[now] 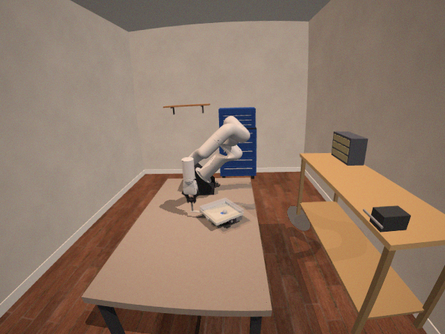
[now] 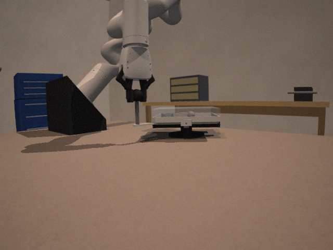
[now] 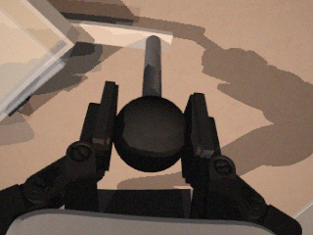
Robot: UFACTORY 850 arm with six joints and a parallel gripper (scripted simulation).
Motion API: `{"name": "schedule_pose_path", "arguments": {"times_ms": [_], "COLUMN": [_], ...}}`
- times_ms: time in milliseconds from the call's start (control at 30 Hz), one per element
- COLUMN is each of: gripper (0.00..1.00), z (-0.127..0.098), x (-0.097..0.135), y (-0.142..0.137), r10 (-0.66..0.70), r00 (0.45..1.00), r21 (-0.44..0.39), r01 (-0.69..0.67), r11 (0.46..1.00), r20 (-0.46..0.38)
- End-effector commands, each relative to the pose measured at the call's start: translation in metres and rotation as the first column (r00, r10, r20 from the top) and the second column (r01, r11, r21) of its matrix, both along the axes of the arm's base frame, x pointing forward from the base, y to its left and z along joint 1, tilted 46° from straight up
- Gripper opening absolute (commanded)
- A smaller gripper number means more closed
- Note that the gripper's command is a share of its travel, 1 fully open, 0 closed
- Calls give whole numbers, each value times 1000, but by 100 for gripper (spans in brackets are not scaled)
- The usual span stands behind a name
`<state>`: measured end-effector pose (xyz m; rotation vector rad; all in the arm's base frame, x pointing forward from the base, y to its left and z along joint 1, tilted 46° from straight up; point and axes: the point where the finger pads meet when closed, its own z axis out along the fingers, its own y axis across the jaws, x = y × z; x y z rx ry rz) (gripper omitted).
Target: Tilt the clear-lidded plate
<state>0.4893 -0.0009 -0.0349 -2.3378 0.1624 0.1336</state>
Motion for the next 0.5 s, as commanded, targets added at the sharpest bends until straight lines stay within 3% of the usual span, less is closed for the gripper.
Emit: {"name": "schedule_pose_path", "arguments": {"times_ms": [0, 467], "gripper": [0, 0], "z": [0, -2], "x": [1, 0], "y": [0, 1], "r10": [-1, -1], "r00": [1000, 1000], "r21": [0, 0], "r01": [1, 1], "r11": [1000, 1000], "r20": [2, 2]}}
